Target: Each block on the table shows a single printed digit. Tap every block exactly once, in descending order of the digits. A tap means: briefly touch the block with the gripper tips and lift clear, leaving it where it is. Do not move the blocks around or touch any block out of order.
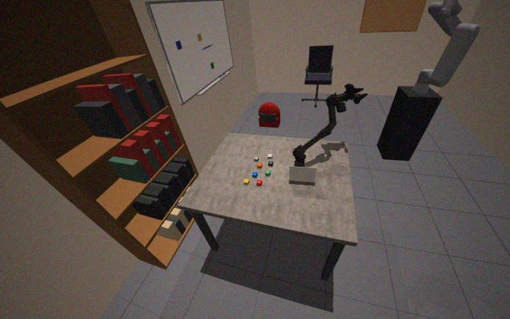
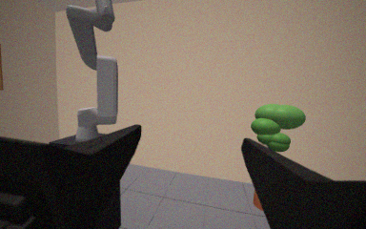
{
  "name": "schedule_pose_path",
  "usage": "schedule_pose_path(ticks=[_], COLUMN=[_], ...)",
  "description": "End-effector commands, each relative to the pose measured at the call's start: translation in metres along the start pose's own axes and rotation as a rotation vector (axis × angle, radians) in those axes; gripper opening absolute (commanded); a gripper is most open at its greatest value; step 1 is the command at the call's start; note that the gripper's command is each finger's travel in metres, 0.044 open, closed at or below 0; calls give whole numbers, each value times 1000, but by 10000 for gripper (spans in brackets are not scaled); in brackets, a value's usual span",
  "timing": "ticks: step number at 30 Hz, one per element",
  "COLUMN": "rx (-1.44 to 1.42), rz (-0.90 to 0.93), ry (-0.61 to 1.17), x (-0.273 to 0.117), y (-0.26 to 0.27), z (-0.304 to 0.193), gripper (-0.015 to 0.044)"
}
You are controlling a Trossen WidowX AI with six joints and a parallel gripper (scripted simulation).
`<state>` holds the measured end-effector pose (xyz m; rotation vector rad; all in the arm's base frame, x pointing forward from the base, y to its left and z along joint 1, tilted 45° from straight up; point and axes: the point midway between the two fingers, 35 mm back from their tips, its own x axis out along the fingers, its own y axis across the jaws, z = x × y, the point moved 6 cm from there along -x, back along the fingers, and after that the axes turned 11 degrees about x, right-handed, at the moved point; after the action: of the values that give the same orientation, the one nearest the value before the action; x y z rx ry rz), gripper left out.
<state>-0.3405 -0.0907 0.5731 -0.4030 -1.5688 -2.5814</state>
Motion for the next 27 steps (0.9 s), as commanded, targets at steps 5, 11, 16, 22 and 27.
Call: schedule_pose_path(ticks=[5, 11, 16, 22, 27], rx=[300, 538, 743, 915, 999], rz=[289, 572, 885, 1250, 1547], ry=[-69, -87, -65, 7, 101], x=[-36, -82, -142, -220, -288], y=[49, 87, 118, 138, 141], z=[47, 89, 130, 171, 198], gripper=[400, 400, 400, 400, 400])
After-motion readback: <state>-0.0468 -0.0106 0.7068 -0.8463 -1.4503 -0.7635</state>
